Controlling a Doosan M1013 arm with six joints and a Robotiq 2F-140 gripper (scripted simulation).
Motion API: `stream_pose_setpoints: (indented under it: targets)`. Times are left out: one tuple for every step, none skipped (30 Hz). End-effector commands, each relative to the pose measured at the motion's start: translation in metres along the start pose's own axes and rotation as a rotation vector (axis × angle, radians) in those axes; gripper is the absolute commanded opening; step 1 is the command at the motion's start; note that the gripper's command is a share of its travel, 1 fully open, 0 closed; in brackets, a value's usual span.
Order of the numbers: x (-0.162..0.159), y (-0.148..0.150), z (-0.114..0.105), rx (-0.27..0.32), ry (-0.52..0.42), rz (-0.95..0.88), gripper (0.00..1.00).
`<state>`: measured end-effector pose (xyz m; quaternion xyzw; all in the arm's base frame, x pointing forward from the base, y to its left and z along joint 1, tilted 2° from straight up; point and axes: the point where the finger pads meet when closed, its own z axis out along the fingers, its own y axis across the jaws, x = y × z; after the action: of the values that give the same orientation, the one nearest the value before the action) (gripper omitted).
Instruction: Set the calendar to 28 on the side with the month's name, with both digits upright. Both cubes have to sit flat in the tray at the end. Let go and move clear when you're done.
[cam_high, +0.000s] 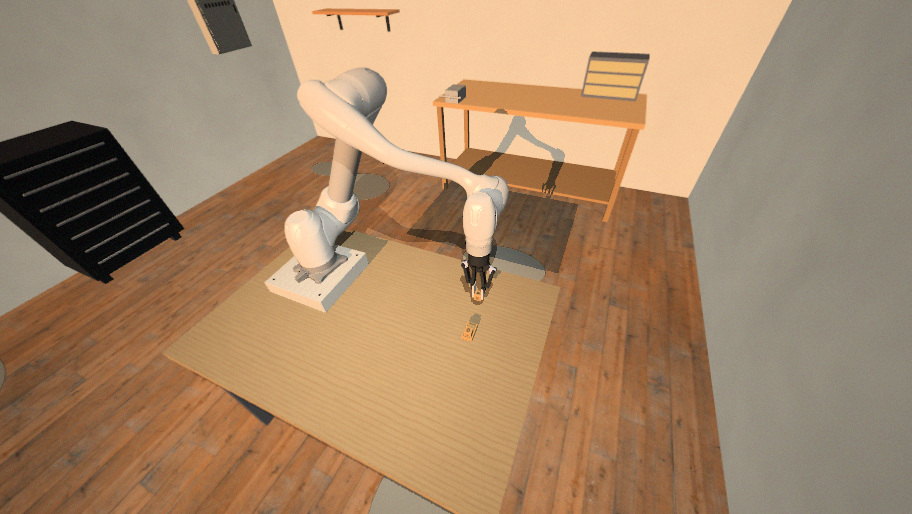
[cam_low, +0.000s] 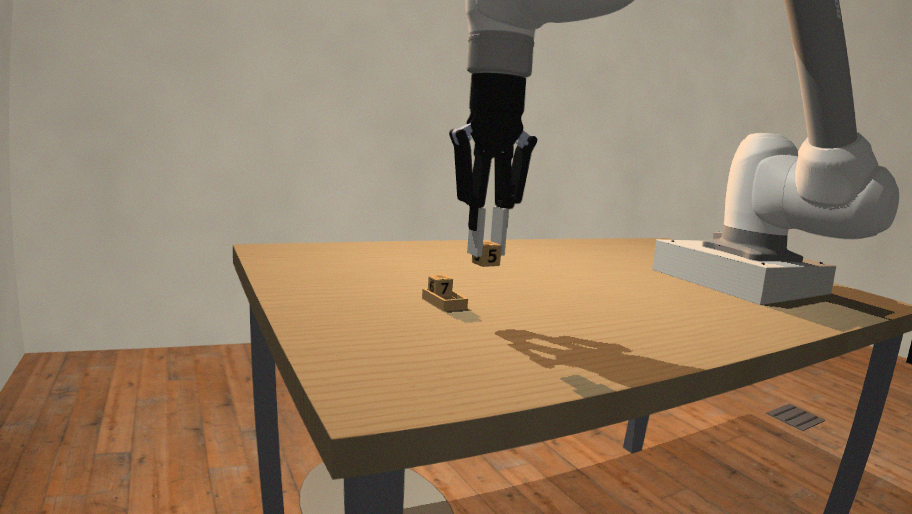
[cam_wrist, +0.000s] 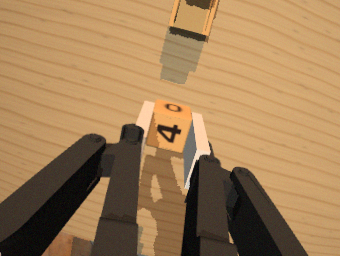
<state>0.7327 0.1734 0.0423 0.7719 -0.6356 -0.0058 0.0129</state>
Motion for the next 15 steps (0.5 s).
stream_pose_setpoints:
  targets:
    - [0.000,0.000,0.013,-0.001,0.003,0.002,0.24]
    - [0.000,0.000,0.018,-0.001,0.003,0.002,0.24]
    - [0.000,0.000,0.022,-0.001,0.003,0.002,0.24]
    - [0.000,0.000,0.027,-0.001,0.003,0.002,0.24]
    - [0.000,0.000,0.032,-0.001,0.003,0.002,0.24]
    - [0.000,0.000,0.037,-0.001,0.003,0.002,0.24]
    - [0.000,0.000,0.042,-0.001,0.003,0.002,0.24]
    - [0.000,0.000,0.047,-0.001,0.003,0.002,0.24]
    - [0.000,0.000,0.052,-0.001,0.003,0.002,0.24]
    - [0.000,0.000,0.052,-0.001,0.003,0.002,0.24]
    - [0.000,0.000,0.052,-0.001,0.003,0.002,0.24]
    - [0.000,0.000,0.056,-0.001,0.003,0.002,0.24]
    - [0.000,0.000,0.061,-0.001,0.003,0.002,0.24]
    - [0.000,0.000,0.065,-0.001,0.003,0.002,0.24]
    - [0.000,0.000,0.069,-0.001,0.003,0.002,0.24]
